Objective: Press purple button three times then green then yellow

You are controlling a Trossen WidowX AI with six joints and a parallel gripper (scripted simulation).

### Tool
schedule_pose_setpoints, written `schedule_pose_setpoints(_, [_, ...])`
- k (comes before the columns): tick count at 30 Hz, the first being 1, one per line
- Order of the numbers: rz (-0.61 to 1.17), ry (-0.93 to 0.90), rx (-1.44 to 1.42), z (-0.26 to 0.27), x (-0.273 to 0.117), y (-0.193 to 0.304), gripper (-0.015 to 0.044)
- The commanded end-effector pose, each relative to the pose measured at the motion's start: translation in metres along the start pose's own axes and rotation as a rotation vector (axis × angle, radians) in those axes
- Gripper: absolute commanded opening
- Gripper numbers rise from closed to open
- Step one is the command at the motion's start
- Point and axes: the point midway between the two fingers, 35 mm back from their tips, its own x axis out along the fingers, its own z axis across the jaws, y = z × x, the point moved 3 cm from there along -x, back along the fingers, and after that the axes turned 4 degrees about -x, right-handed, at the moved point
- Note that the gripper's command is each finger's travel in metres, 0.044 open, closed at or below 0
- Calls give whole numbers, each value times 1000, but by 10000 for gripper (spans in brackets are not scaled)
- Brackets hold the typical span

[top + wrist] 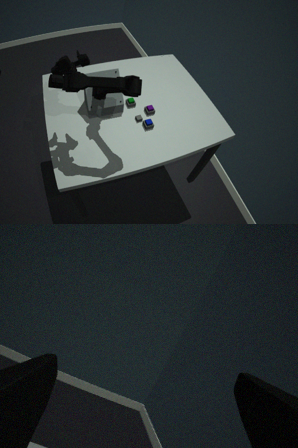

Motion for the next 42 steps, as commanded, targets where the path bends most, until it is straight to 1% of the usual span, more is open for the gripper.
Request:
schedule_pose_setpoints(1, [5,3,0,-1,1,0,400])
schedule_pose_setpoints(3, [46,29,-1,-6,9,0,400])
schedule_pose_setpoints(13, [348,353,96,-79,76,12,400])
schedule_pose_setpoints(19, [549,520,179,-134,102,35,400])
schedule_pose_setpoints(24, [724,639,263,-181,113,63,400])
schedule_pose_setpoints(29, [902,738,365,-228,113,99,400])
schedule_pose_setpoints(33, [1044,804,459,-262,105,132,400])
schedule_pose_setpoints(37, [1183,858,565,-291,88,169,400])
schedule_pose_setpoints(42, [1350,907,717,-320,58,217,400])
